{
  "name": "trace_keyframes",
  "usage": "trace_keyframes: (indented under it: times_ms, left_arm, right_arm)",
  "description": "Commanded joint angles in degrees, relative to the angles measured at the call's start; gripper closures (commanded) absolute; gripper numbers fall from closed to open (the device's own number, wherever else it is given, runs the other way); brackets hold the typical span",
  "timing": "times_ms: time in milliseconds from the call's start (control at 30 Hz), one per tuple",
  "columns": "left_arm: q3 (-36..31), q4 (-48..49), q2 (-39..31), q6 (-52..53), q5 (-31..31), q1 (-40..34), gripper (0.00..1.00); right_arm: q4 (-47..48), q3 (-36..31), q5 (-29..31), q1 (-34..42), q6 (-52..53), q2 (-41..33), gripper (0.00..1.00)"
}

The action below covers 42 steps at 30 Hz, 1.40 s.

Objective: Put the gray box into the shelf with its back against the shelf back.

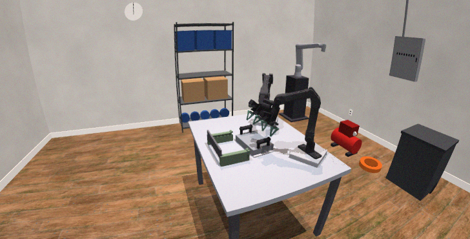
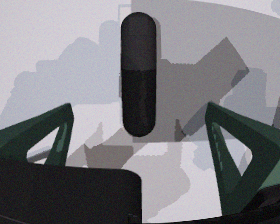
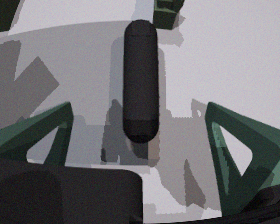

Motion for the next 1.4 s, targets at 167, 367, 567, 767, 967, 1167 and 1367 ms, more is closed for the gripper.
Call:
trace_keyframes:
  times_ms: [167,367,567,767,967,1167,1367]
  left_arm:
    - [-0.4,0.3,-0.5,-0.4,-0.8,0.2,0.00]
    - [-0.2,0.0,0.1,-0.1,-0.8,0.3,0.00]
    - [-2.8,4.7,0.6,1.1,-0.6,1.1,0.00]
    - [-5.1,8.4,3.2,2.0,0.1,1.9,0.00]
    - [-6.9,12.1,4.7,2.8,0.3,2.7,0.00]
    - [-8.3,14.4,6.3,3.2,0.7,3.2,0.00]
    - [-6.2,14.6,5.7,3.4,0.1,3.2,0.00]
  right_arm:
    - [0.6,2.1,1.0,-0.2,-0.1,-1.3,0.00]
    - [0.3,0.9,0.9,0.1,-0.3,-0.4,0.00]
    - [4.4,-1.4,-0.6,-1.6,-1.7,1.7,0.00]
    - [8.2,-1.0,-1.1,-3.0,-3.0,4.5,0.00]
    - [11.6,-1.3,-1.8,-4.3,-4.3,6.9,0.00]
    - [13.8,-2.8,-2.5,-5.1,-5.0,8.7,0.00]
    - [13.5,0.2,-1.8,-5.2,-5.2,8.6,0.00]
